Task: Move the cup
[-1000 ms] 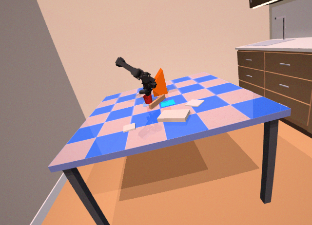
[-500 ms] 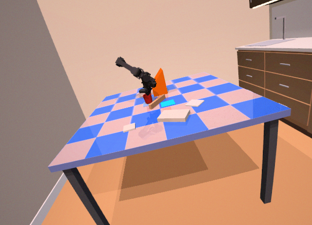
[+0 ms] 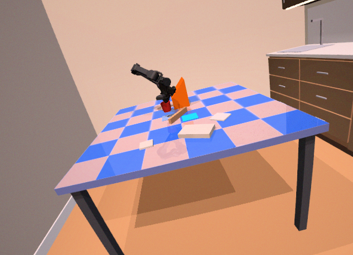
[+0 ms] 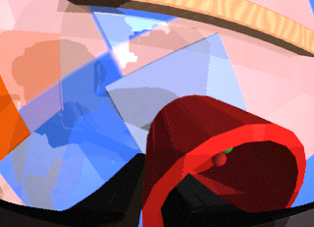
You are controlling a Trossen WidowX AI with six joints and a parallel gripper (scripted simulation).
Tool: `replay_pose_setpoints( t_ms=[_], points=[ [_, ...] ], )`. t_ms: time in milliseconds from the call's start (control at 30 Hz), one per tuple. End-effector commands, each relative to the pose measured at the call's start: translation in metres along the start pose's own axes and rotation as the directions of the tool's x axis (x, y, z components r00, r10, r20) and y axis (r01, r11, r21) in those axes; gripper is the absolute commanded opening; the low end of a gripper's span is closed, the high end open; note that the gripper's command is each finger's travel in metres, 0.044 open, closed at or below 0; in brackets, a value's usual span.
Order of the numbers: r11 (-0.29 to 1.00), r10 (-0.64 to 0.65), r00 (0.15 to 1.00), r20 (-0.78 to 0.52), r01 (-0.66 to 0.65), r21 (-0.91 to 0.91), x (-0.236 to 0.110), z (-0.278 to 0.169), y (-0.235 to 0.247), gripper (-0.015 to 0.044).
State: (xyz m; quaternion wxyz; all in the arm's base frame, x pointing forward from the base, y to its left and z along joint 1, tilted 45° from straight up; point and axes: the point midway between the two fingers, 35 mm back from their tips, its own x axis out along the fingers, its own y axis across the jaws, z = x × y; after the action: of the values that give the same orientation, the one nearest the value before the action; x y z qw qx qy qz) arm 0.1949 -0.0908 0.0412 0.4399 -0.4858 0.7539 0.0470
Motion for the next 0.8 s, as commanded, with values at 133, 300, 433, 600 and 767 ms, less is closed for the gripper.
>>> replay_pose_setpoints(
  t_ms=[133,300,433,600,767],
  points=[
    [1.000,-0.002,1.000,0.004,0.002,0.007,-0.0159,-0.0003,0.0001,0.0000],
    [1.000,-0.005,1.000,0.000,0.005,0.000,-0.0130,-0.0003,-0.0001,0.0000],
    [1.000,-0.005,1.000,0.000,0.005,0.000,-0.0130,-0.0003,-0.0001,0.0000],
    [1.000,-0.005,1.000,0.000,0.005,0.000,-0.0130,-0.0003,-0.0001,0.0000],
    [1.000,-0.005,1.000,0.000,0.005,0.000,-0.0131,0.0012,-0.0004,0.0000]
  ],
)
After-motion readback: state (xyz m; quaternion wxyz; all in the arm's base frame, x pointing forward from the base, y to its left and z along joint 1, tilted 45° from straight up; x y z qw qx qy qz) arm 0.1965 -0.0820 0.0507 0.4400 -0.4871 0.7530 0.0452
